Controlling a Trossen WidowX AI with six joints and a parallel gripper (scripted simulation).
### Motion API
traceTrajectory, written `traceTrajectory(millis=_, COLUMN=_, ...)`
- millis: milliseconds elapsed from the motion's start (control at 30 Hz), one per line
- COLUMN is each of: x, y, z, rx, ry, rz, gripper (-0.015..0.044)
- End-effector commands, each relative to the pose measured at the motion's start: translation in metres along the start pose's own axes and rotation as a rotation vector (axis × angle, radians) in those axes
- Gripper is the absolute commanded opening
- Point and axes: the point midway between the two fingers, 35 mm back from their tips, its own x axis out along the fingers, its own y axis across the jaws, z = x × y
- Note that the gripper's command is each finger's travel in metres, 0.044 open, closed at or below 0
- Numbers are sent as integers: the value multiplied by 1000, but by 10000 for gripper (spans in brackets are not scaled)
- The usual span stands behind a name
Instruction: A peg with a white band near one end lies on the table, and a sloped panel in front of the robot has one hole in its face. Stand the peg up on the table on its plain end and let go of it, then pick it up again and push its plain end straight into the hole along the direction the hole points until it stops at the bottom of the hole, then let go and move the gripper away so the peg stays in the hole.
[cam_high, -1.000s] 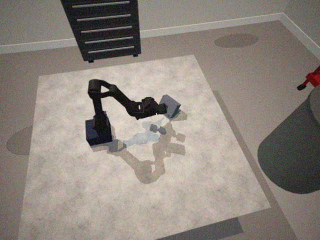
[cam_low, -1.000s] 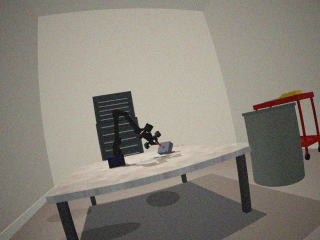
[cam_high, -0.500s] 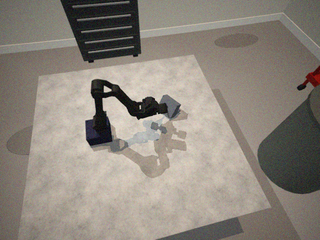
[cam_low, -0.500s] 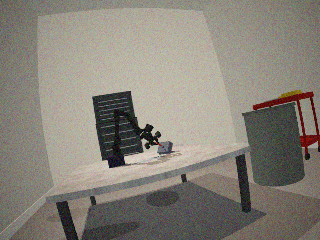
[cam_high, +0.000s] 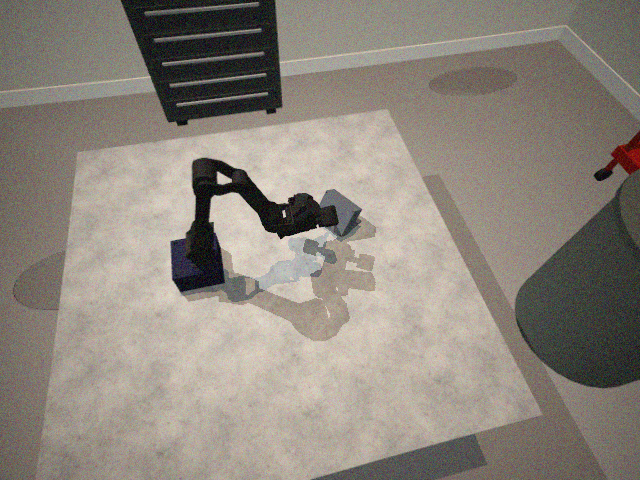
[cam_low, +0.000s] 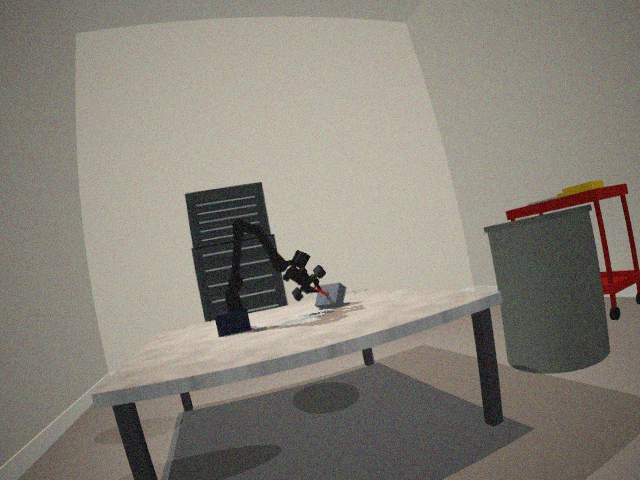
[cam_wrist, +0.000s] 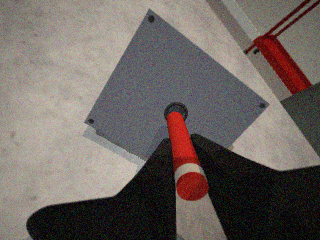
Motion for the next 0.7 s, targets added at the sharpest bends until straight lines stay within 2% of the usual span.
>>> traceTrajectory(millis=0, x=1, y=-1, z=0, rx=0, ry=0, rz=-3, gripper=0)
traceTrajectory(millis=667, x=-1, y=-1, z=1, rx=0, ry=0, rz=0, gripper=0)
